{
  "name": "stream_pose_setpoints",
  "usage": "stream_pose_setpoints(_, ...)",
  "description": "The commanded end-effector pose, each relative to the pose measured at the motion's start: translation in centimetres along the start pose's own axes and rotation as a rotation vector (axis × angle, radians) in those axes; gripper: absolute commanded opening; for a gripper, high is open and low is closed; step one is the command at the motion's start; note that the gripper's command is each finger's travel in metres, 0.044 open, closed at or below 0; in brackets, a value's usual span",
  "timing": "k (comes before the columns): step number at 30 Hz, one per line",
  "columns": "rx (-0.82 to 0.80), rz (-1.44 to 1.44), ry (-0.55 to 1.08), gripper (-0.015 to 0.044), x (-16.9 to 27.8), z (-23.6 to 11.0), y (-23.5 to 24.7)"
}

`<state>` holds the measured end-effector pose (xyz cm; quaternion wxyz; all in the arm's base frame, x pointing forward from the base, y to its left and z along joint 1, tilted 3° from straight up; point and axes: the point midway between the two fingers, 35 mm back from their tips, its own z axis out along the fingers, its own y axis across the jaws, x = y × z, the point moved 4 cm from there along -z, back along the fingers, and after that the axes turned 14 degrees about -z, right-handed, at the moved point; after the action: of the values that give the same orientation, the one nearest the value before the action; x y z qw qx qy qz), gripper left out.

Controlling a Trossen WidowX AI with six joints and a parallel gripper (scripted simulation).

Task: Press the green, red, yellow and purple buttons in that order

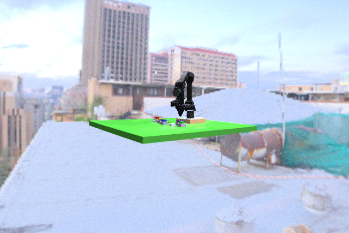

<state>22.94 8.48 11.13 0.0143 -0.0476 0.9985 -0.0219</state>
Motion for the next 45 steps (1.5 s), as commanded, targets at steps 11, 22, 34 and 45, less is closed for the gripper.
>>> stream_pose_setpoints(11,-0.001,0.005,-0.015,0.002,-0.2,2.1,0.0)
stream_pose_setpoints(22,-0.001,0.005,-0.015,0.002,-0.1,3.9,0.0)
stream_pose_setpoints(34,-0.001,0.005,-0.015,0.002,-0.1,4.0,0.0)
stream_pose_setpoints(45,-0.002,0.006,-0.016,0.002,-0.2,1.7,0.1)
